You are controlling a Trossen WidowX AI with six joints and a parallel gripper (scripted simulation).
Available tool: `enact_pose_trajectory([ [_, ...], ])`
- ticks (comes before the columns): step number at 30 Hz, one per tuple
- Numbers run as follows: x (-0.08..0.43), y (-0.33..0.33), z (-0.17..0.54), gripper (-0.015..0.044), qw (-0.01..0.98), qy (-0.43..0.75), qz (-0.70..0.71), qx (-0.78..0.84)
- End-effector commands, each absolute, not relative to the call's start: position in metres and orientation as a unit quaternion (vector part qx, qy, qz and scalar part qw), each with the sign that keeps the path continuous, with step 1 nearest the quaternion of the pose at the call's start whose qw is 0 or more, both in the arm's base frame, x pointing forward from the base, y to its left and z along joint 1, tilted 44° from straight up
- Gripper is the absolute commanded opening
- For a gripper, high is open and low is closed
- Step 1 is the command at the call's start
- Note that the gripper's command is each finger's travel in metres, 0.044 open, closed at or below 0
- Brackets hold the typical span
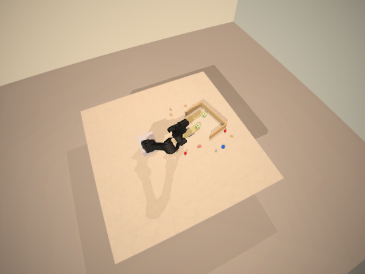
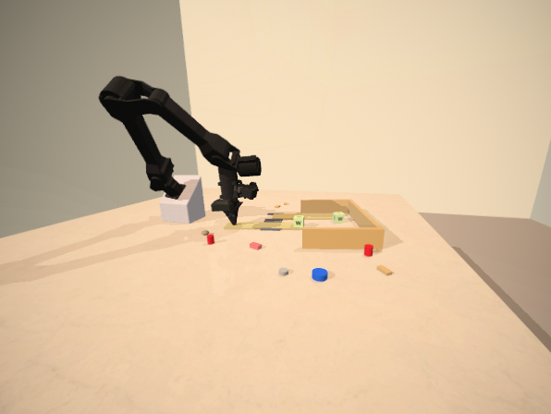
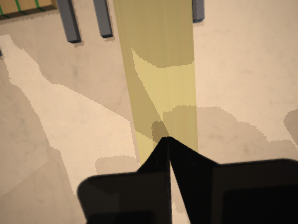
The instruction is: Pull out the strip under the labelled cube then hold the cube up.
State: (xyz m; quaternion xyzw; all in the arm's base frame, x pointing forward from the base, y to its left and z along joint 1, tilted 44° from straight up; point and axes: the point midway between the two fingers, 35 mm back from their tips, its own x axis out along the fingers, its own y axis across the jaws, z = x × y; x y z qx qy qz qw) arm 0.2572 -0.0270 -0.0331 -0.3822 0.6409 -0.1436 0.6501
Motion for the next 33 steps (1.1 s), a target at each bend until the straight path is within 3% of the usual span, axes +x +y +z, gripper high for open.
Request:
enact_pose_trajectory([
  [1, 0.242, -0.036, -0.036, 0.0, 0.635, 0.653, -0.144, -0.386],
  [33, 0.216, -0.044, -0.032, 0.0, 0.634, 0.654, -0.144, -0.386],
])
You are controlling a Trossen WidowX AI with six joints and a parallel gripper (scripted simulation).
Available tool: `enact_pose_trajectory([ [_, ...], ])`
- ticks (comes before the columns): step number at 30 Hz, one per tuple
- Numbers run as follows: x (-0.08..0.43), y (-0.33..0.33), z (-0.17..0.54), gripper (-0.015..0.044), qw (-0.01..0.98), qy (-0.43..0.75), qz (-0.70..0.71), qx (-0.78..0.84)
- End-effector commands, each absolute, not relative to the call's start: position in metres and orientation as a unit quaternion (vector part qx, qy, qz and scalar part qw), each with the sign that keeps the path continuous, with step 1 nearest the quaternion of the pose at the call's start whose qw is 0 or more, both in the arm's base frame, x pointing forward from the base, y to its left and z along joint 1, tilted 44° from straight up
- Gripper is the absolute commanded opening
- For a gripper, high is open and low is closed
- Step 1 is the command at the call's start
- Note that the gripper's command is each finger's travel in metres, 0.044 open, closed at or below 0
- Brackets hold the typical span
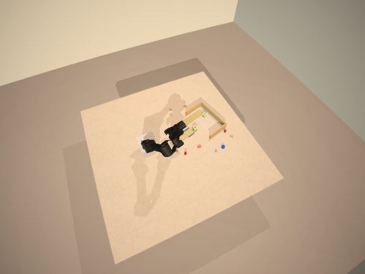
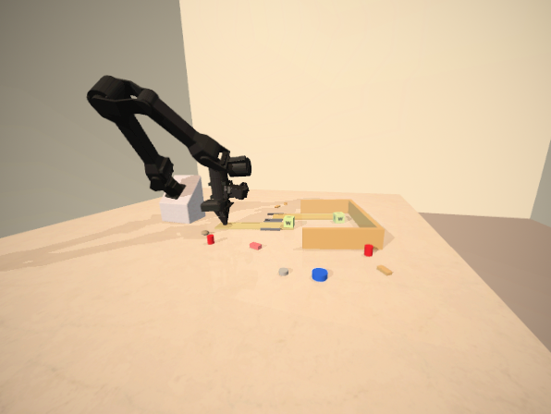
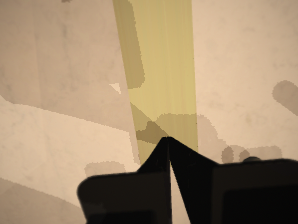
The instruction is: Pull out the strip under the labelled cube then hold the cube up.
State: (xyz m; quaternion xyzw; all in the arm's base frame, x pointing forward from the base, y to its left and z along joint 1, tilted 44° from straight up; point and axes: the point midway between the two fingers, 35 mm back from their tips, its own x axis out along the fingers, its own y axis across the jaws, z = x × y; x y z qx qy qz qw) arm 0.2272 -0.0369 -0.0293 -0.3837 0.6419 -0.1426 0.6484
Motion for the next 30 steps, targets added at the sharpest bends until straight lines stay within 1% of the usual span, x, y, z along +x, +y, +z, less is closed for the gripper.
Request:
enact_pose_trajectory([
  [1, 0.216, -0.044, -0.032, 0.0, 0.634, 0.654, -0.144, -0.386],
  [26, 0.216, -0.044, -0.032, 0.0, 0.634, 0.654, -0.144, -0.386],
  [27, 0.227, -0.036, -0.028, 0.0, 0.648, 0.643, -0.142, -0.384],
  [30, 0.226, -0.018, -0.012, 0.0, 0.64, 0.65, -0.142, -0.384],
])
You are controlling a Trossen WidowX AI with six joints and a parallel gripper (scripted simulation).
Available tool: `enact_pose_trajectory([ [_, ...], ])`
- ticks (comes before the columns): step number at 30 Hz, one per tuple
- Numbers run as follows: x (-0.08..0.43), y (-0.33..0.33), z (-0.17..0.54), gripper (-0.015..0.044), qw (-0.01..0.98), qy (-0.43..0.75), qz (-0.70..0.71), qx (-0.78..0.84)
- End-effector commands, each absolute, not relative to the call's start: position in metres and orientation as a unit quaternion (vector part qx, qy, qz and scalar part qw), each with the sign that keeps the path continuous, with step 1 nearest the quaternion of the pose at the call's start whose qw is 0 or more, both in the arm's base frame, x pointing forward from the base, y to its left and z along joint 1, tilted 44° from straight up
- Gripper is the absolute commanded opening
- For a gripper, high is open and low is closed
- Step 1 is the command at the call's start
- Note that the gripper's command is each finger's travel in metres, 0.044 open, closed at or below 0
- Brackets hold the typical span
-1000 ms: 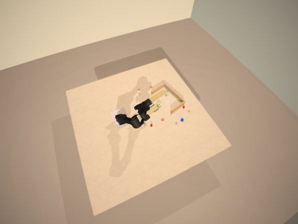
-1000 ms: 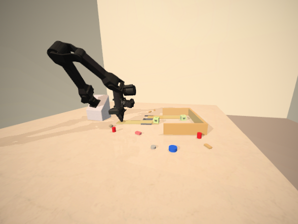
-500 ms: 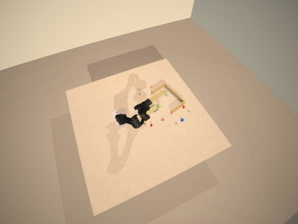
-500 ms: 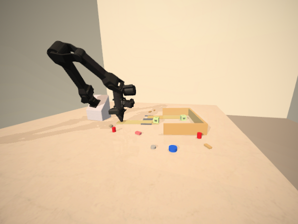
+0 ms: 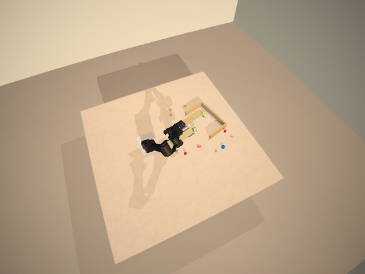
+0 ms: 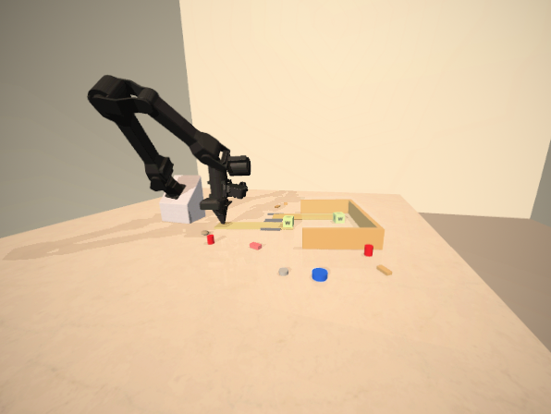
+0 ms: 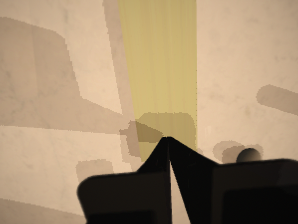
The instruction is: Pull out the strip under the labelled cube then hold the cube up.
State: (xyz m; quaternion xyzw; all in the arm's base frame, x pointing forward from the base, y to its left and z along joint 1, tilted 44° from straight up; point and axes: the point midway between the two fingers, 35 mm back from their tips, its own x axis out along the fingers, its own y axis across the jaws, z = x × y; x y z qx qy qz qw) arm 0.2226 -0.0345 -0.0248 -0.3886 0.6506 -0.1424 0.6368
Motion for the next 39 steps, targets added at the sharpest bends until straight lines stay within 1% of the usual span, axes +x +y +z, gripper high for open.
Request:
enact_pose_trajectory([
  [1, 0.225, -0.012, -0.005, 0.0, 0.638, 0.652, -0.143, -0.384],
  [7, 0.223, -0.008, 0.001, 0.0, 0.635, 0.654, -0.143, -0.385],
  [12, 0.247, -0.003, -0.002, 0.0131, 0.662, 0.641, -0.192, -0.337],
  [24, 0.289, 0.013, -0.001, 0.044, 0.664, 0.64, -0.193, -0.335],
  [39, 0.342, 0.033, 0.001, 0.044, 0.666, 0.639, -0.193, -0.334],
])
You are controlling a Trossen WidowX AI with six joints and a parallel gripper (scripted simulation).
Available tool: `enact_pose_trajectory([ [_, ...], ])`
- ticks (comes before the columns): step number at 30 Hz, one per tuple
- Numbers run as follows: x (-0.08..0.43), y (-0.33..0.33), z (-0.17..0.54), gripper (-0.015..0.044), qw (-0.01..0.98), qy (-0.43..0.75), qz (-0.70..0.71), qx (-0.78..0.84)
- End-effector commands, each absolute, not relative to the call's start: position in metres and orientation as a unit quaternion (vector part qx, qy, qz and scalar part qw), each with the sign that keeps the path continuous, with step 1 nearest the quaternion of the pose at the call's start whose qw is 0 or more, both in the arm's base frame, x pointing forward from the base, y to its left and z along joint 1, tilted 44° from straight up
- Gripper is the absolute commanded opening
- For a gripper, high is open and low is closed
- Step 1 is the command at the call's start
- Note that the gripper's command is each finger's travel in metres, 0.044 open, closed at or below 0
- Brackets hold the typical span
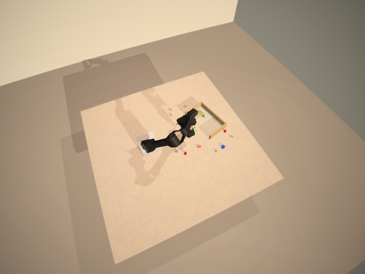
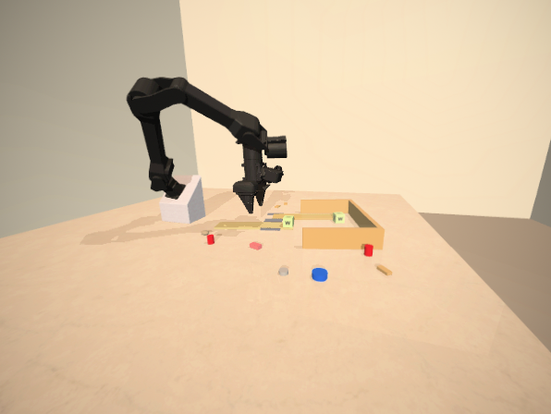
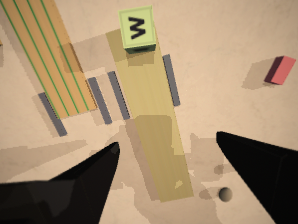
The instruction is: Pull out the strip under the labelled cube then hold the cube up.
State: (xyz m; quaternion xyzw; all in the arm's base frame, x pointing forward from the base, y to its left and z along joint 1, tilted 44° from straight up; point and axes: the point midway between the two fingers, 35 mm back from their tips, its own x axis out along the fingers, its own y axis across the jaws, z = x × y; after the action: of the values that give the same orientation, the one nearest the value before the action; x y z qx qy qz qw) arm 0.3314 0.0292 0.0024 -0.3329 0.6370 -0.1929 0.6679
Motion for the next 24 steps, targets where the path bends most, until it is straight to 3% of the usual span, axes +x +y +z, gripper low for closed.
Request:
enact_pose_trajectory([
  [1, 0.346, 0.034, 0.001, 0.044, 0.666, 0.639, -0.193, -0.334],
  [24, 0.426, 0.064, -0.005, 0.044, 0.668, 0.637, -0.193, -0.333],
])
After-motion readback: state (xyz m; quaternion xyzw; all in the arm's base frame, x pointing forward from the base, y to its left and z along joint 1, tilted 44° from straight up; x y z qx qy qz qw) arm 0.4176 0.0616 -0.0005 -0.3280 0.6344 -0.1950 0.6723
